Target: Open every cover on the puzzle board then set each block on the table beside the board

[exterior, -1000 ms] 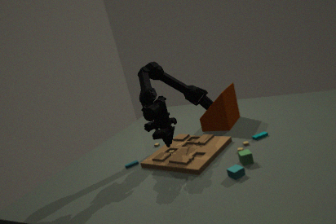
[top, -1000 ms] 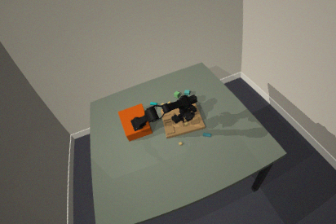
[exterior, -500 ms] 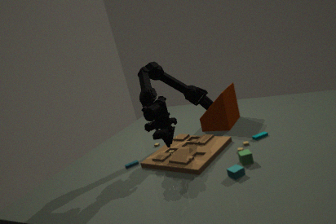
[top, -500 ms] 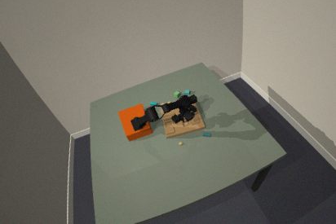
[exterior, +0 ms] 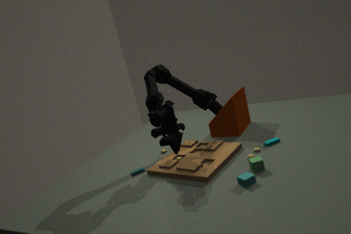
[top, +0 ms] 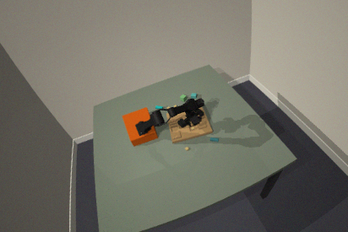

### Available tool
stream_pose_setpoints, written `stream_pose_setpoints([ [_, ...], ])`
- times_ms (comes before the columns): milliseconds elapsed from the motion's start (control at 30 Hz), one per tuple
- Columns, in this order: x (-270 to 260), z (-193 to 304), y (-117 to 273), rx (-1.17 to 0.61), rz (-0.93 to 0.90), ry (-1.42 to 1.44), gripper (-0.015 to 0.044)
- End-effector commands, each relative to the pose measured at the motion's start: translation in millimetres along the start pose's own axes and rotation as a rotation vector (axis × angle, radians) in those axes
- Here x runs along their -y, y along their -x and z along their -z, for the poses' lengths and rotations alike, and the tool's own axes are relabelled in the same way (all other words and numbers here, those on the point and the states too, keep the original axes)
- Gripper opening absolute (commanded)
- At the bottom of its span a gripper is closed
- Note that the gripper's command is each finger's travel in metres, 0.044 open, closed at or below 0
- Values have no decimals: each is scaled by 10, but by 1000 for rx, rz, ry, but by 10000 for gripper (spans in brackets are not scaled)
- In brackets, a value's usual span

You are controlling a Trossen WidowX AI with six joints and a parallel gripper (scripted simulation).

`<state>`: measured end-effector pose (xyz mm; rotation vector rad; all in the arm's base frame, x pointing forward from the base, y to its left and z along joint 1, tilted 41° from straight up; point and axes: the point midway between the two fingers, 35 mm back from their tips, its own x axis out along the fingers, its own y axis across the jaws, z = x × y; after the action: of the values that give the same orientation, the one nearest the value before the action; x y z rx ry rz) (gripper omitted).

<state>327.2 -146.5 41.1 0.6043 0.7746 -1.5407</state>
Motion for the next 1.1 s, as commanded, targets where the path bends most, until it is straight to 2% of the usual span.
stream_pose_setpoints([
  [0,-3,-3,-23,3,-1,5,144],
  [1067,-3,-7,-205,4,0,5,144],
])
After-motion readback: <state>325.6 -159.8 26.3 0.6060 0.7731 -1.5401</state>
